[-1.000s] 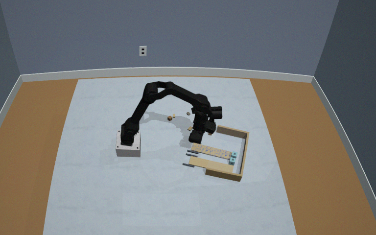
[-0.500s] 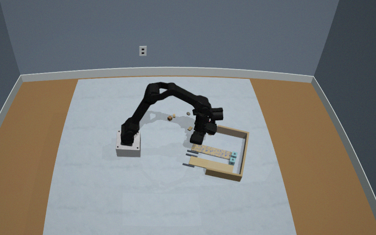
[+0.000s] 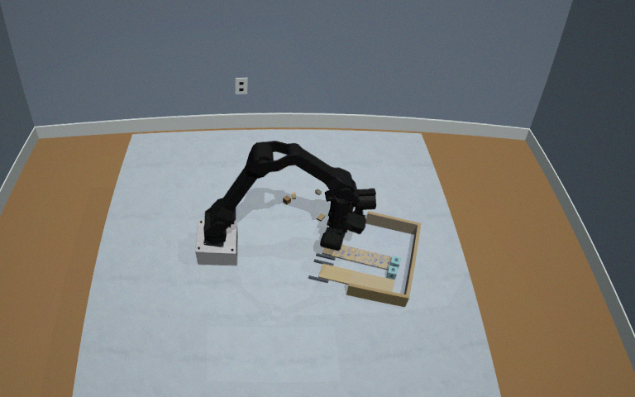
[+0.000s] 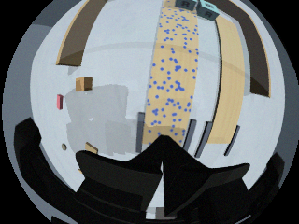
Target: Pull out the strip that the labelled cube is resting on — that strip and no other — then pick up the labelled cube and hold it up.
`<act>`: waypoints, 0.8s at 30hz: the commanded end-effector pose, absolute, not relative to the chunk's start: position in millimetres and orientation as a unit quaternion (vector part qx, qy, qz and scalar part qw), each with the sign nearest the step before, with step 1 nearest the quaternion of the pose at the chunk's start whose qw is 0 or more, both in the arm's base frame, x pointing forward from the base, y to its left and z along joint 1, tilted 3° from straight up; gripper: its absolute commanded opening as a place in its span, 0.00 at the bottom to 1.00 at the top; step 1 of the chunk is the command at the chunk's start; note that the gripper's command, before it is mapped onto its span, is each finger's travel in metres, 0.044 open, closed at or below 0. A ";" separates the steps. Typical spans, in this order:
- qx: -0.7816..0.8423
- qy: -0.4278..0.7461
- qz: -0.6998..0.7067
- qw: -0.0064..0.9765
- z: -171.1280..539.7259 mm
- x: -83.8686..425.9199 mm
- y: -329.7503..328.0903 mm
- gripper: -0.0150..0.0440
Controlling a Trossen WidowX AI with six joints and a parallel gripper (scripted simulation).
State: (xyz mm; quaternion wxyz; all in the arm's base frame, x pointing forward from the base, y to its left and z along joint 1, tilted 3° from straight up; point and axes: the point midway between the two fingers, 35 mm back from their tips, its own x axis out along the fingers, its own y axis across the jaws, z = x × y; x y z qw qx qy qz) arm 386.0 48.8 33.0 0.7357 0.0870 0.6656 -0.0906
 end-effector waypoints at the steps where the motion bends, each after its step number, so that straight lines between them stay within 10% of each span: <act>1: 0.086 0.672 -0.089 0.730 21.4 383.4 48.6 0.25; 24: 0.086 0.672 -0.089 0.730 -0.3 385.2 45.8 0.25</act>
